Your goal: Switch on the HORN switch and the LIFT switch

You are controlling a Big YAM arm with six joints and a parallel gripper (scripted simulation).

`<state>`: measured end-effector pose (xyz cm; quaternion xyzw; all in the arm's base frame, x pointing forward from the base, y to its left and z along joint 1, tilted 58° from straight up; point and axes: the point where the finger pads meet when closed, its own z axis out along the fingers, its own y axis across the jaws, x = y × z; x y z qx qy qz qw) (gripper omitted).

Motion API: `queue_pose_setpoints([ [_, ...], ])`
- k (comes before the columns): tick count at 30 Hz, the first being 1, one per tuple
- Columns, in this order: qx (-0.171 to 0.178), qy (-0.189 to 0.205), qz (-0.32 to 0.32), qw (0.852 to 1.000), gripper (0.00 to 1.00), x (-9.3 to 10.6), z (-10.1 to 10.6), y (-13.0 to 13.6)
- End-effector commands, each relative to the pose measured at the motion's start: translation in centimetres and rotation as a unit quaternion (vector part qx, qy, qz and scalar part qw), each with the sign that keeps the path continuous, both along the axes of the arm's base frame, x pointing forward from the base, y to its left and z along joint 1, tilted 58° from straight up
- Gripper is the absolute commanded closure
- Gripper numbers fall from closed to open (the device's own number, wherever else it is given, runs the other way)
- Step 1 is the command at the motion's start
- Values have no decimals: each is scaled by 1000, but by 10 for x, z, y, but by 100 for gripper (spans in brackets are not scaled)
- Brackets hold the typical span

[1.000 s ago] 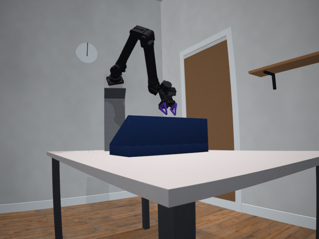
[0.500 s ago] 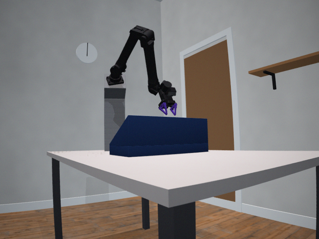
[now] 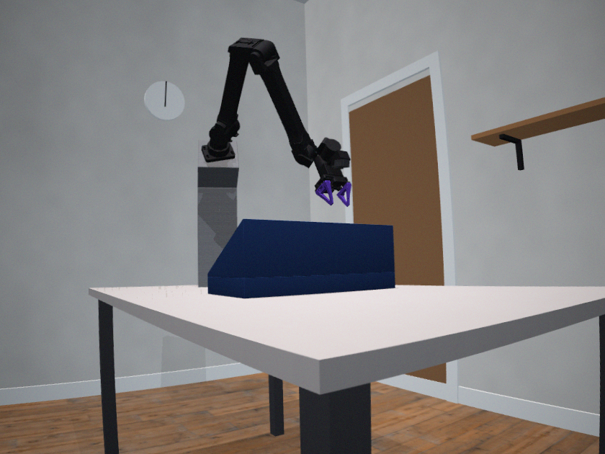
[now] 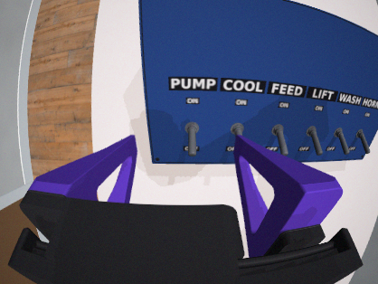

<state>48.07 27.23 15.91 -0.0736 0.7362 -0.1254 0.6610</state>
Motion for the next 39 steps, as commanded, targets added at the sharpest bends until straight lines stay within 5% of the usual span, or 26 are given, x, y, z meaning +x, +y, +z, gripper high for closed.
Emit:
queue_pose_setpoints([
  [1, 16, -11, 8, 1000, 30, -6, 24, 11],
  [3, 18, -13, 8, 1000, 30, -5, 64, 17],
  [5, 19, -13, 8, 1000, 30, -6, 73, 19],
  [6, 11, -6, 6, 1000, 0, -8, 64, 12],
  [7, -1, 6, 1, 1000, 0, -3, 46, 9],
  [19, 8, -13, -5, 1000, 0, 30, 63, 2],
  [29, 1, -5, -5, 1000, 0, 68, 52, -2],
  [39, 4, -8, 2, 1000, 0, 69, 58, 3],
])
